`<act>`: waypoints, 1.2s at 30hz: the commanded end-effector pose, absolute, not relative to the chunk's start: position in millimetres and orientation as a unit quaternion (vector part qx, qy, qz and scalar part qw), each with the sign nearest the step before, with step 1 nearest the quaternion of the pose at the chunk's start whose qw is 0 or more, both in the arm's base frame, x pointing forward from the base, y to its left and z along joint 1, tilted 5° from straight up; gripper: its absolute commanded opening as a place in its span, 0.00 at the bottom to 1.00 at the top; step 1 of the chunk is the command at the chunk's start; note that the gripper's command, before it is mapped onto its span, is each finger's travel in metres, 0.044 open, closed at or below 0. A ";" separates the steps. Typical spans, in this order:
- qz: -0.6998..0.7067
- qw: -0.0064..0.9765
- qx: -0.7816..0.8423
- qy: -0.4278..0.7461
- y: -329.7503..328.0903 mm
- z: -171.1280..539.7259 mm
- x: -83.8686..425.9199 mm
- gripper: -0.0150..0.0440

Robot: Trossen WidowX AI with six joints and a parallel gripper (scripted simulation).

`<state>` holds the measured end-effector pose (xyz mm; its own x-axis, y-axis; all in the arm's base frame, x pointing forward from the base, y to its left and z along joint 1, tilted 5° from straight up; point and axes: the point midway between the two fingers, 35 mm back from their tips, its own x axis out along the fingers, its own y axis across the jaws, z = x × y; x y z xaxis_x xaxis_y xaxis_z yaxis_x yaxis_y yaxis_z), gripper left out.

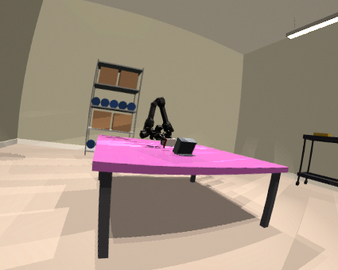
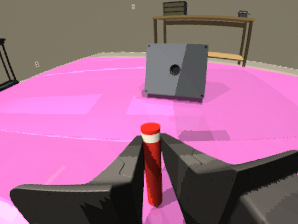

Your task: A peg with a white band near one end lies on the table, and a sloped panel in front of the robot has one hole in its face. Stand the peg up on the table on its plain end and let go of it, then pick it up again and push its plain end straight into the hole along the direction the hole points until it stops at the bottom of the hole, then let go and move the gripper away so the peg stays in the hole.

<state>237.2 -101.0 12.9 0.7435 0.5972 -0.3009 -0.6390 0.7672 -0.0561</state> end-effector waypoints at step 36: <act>0.328 0.933 -0.065 0.129 -104.0 6.9 231.7 0.34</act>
<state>232.8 -103.2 8.6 0.7521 0.5955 -0.2822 -0.6287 0.7768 -0.0365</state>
